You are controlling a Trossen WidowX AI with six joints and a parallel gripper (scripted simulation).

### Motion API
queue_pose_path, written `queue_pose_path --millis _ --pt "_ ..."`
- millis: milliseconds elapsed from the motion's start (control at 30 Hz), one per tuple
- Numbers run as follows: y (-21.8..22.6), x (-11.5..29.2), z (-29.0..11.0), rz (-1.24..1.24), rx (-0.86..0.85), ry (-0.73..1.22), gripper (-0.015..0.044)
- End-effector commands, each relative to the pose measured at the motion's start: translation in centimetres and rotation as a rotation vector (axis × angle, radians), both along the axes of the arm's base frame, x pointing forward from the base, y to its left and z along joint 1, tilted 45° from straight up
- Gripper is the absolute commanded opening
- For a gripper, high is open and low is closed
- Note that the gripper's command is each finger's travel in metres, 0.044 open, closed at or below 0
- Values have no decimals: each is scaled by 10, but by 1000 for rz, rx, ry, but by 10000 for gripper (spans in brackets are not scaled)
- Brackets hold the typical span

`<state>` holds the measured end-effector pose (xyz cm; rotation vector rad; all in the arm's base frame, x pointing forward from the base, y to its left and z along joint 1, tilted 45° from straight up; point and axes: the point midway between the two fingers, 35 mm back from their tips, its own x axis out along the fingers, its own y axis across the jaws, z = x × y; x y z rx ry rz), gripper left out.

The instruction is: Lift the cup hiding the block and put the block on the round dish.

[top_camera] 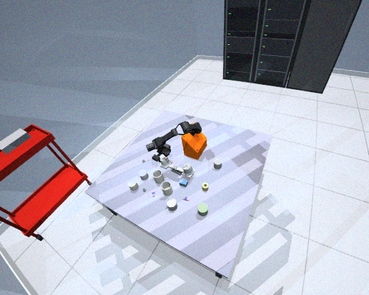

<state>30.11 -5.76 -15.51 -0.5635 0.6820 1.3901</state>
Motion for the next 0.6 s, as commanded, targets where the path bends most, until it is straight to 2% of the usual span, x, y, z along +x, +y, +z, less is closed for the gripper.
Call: queue_pose_path --millis 0,567 --pt "8 -1 -6 -3 7 7 440" --pt "28 -1 -25 -2 11 7 440"
